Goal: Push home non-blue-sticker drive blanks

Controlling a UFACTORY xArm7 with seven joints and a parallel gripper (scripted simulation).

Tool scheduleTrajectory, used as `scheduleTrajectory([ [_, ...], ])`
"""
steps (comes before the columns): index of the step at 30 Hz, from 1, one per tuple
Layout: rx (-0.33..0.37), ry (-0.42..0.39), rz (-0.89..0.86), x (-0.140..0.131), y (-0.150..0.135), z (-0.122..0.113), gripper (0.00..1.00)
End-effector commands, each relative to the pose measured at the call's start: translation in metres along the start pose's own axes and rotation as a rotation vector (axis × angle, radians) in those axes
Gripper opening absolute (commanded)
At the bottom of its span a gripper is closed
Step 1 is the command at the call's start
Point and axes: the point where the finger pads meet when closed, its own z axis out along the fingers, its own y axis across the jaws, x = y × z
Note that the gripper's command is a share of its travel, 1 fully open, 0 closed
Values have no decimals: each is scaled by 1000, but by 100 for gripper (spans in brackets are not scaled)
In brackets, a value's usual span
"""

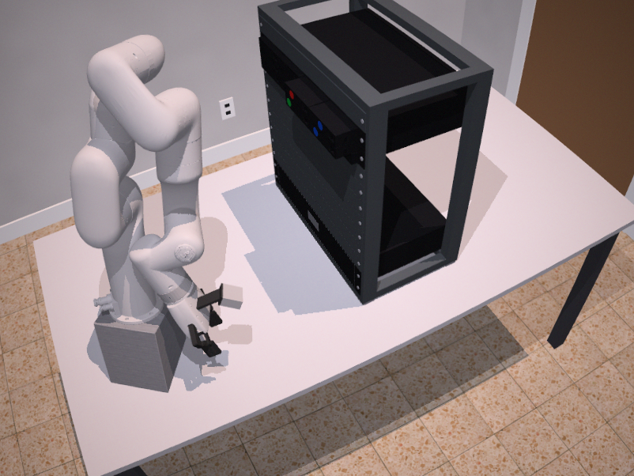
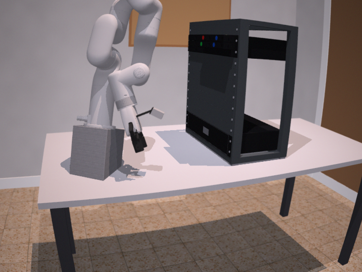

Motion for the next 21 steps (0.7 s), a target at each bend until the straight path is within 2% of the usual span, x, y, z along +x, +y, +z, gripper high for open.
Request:
scheduleTrajectory([
  [1, 151, -28, 199, -1, -46, 11, 100],
  [2, -1, 1, 0, 0, 0, 0, 100],
  [13, -1, 11, -14, 4, 1, -1, 100],
  [21, -3, 52, -75, 21, 2, -3, 100],
])
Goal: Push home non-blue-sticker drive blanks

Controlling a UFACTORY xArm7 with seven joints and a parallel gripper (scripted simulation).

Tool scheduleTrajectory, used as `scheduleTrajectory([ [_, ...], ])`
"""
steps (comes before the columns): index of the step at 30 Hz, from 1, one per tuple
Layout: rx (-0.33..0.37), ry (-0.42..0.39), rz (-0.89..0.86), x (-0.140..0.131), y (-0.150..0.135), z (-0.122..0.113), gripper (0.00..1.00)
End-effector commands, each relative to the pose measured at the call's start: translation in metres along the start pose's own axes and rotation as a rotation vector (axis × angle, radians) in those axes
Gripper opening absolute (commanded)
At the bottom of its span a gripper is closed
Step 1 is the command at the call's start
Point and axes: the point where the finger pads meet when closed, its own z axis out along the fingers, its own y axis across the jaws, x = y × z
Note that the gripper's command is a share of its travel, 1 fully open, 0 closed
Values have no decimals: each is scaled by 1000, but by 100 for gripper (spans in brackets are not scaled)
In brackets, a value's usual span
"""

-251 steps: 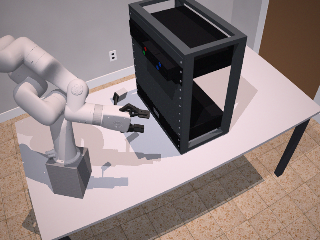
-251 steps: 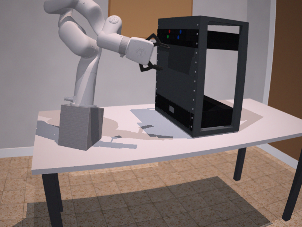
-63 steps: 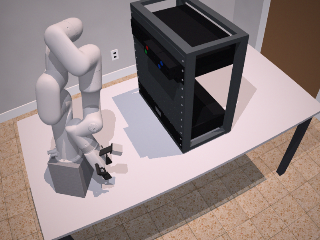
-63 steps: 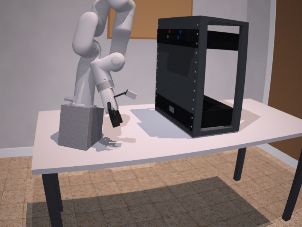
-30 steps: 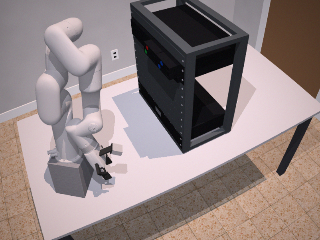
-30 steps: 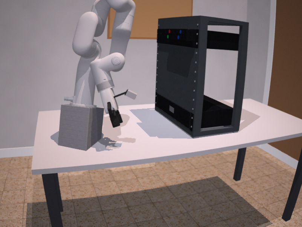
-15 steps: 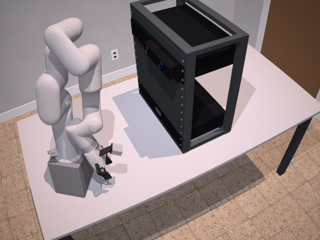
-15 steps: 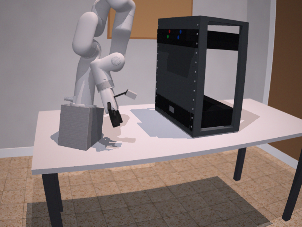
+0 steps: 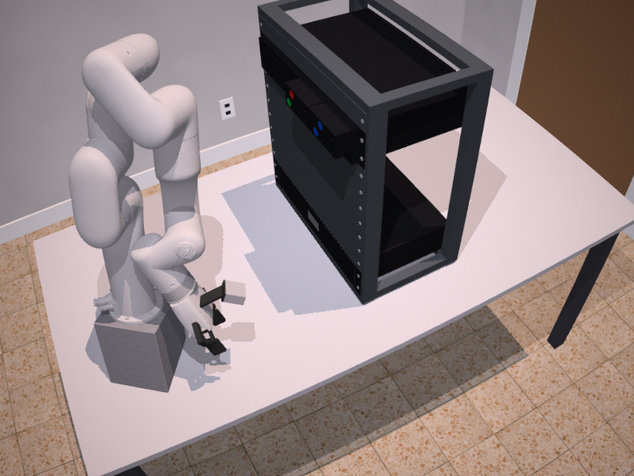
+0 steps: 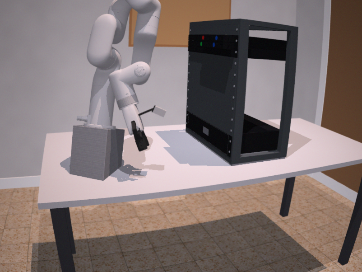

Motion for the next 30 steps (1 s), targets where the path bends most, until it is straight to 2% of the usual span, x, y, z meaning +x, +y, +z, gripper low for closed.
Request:
scheduleTrajectory([
  [1, -3, 32, -45, 13, 2, -2, 100],
  [6, -5, 60, -86, 24, 3, -4, 100],
  [18, -29, 233, -330, 90, 4, -24, 100],
  [20, -29, 233, -330, 90, 4, -24, 100],
  [30, -79, 428, -588, 158, -4, -57, 100],
])
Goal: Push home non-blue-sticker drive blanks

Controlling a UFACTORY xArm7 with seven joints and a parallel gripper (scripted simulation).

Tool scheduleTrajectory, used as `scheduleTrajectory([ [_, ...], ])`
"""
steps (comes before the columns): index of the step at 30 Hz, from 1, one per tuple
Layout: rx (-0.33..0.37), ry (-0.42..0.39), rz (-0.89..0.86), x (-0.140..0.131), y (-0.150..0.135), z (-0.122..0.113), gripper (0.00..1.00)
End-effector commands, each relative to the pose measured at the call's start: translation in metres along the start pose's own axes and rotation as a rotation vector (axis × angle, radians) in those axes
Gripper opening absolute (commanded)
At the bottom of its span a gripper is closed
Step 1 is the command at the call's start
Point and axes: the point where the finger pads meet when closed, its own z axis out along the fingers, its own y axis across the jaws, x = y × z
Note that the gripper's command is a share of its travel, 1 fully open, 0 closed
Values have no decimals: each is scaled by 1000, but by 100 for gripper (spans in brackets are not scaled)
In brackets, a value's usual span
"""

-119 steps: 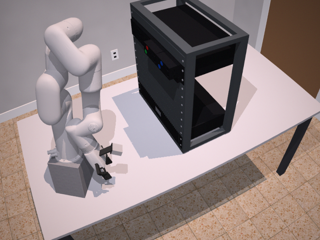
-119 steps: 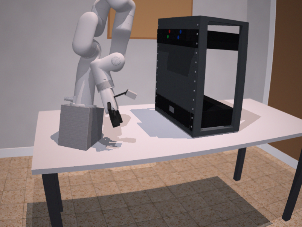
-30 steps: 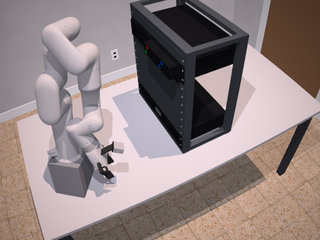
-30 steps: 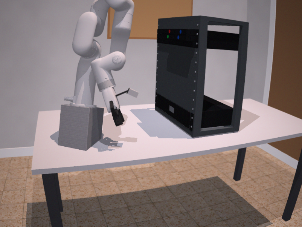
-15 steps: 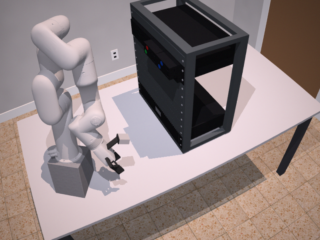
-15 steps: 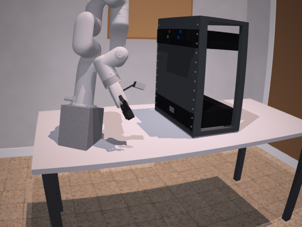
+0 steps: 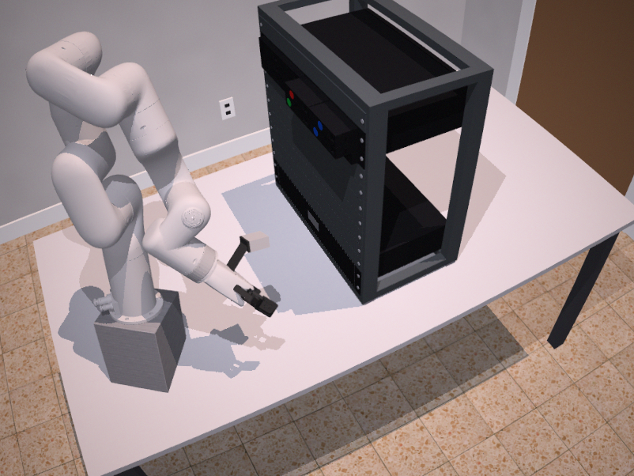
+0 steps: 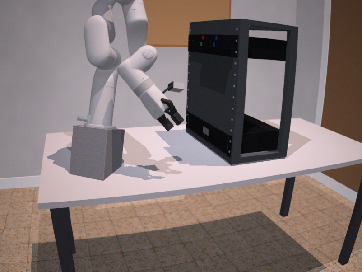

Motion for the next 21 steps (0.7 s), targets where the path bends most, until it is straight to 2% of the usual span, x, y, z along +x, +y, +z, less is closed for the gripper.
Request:
scheduleTrajectory([
  [1, -31, 100, -132, 39, 14, -12, 100],
  [5, -60, 174, -230, 66, 22, -19, 100],
  [7, -60, 174, -230, 66, 22, -19, 100],
  [21, -212, 443, -571, 161, 43, -65, 100],
])
